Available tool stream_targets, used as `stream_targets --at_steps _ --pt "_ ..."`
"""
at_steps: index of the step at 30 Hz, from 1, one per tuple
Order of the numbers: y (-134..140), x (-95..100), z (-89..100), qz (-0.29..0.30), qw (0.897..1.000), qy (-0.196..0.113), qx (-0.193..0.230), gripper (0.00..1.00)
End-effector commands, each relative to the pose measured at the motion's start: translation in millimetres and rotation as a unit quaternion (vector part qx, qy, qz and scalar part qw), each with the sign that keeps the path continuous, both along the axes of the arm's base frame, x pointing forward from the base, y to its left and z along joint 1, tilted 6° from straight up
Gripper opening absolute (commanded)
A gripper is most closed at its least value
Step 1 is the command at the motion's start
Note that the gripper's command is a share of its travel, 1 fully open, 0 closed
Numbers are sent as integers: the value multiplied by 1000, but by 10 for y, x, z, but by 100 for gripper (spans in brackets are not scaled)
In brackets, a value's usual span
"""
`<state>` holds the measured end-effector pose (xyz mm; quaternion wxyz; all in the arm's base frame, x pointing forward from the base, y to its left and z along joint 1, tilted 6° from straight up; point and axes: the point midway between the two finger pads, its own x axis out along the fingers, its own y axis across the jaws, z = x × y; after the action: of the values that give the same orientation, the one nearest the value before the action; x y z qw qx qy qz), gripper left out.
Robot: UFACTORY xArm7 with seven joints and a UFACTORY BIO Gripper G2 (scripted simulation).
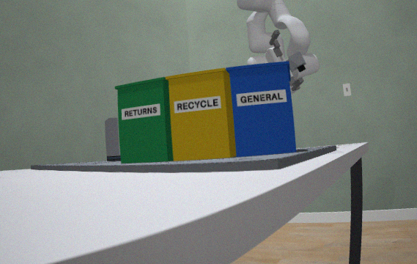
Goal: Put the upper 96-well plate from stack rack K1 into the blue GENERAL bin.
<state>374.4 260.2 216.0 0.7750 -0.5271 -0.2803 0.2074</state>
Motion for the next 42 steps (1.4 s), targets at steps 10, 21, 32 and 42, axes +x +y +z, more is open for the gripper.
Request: stream_targets --at_steps 10,21,32,42 --pt "4 3 9 0 1000 -1 1 100" --pt "-112 66 -49 -26 999 31 10 37" --pt "-447 223 -294 -79 992 99 19 37" --pt "-742 320 -444 -129 976 171 50 37"
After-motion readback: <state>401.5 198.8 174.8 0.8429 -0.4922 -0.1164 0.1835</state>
